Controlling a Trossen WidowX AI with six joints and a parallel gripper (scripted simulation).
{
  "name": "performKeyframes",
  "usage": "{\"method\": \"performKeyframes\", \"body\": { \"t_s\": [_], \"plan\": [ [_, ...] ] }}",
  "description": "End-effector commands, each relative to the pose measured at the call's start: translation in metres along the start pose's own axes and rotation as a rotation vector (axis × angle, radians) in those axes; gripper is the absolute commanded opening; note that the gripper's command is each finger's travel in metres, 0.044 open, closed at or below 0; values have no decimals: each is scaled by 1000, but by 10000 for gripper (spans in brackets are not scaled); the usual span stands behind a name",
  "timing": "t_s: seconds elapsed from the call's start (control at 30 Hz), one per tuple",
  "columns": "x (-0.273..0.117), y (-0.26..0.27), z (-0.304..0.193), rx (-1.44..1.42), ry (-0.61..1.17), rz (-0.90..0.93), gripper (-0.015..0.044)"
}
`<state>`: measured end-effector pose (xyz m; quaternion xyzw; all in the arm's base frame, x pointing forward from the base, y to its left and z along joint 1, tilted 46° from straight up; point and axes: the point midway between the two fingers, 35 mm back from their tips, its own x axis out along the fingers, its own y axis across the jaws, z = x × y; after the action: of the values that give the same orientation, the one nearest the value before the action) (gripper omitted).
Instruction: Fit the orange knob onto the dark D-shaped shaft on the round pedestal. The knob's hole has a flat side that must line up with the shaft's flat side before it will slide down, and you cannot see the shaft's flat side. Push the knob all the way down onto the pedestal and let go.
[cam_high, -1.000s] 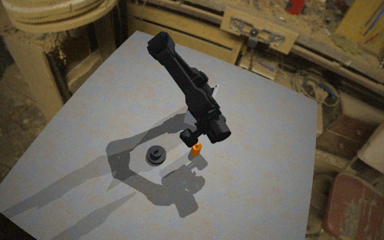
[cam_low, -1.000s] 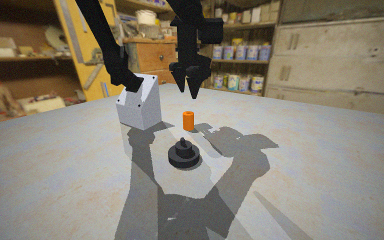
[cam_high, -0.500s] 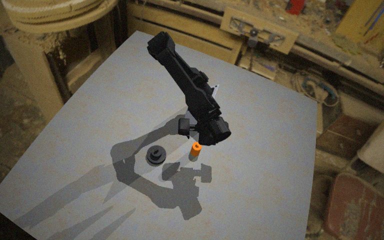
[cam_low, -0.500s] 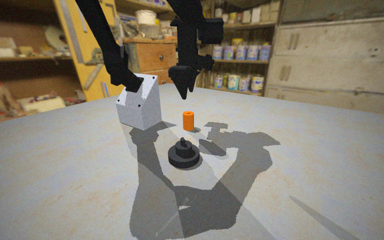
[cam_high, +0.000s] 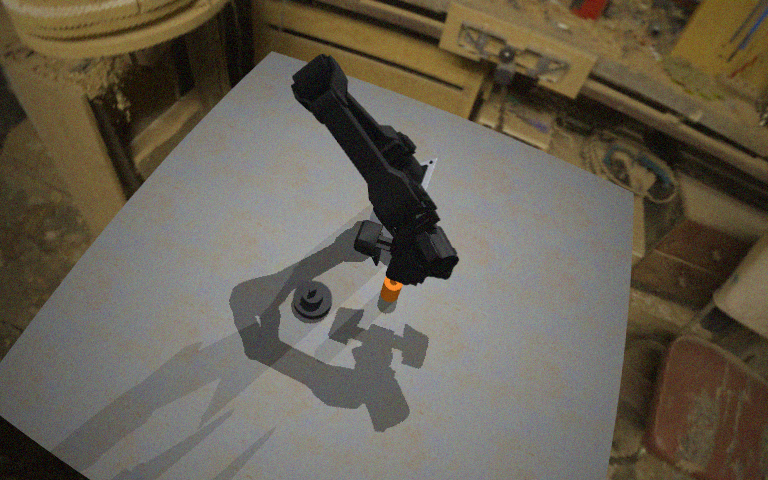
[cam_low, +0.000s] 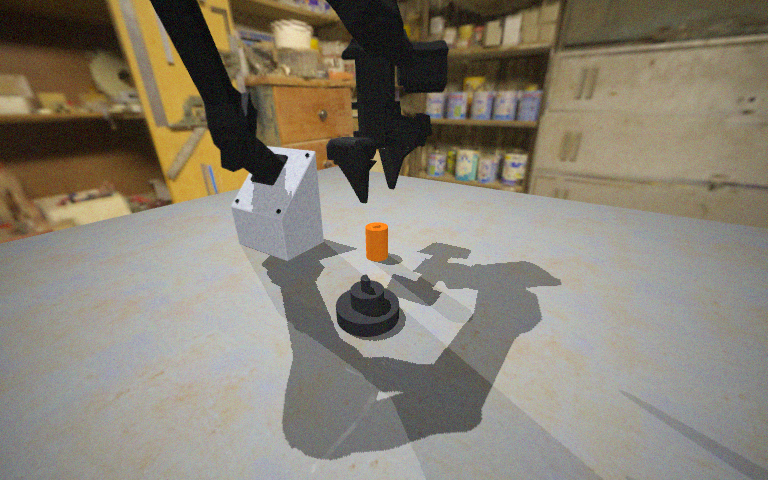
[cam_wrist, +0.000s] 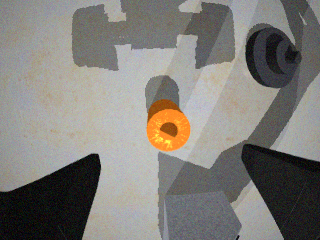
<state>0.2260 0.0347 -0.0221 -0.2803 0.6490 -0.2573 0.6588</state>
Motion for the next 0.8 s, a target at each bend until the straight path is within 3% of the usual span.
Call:
{"method": "performKeyframes", "body": {
  "t_s": [0.0, 0.77],
  "plan": [
    [26, -2, -3, 1, 11, -12, 440],
    [59, -2, -2, 0, 11, -11, 440]
  ]
}}
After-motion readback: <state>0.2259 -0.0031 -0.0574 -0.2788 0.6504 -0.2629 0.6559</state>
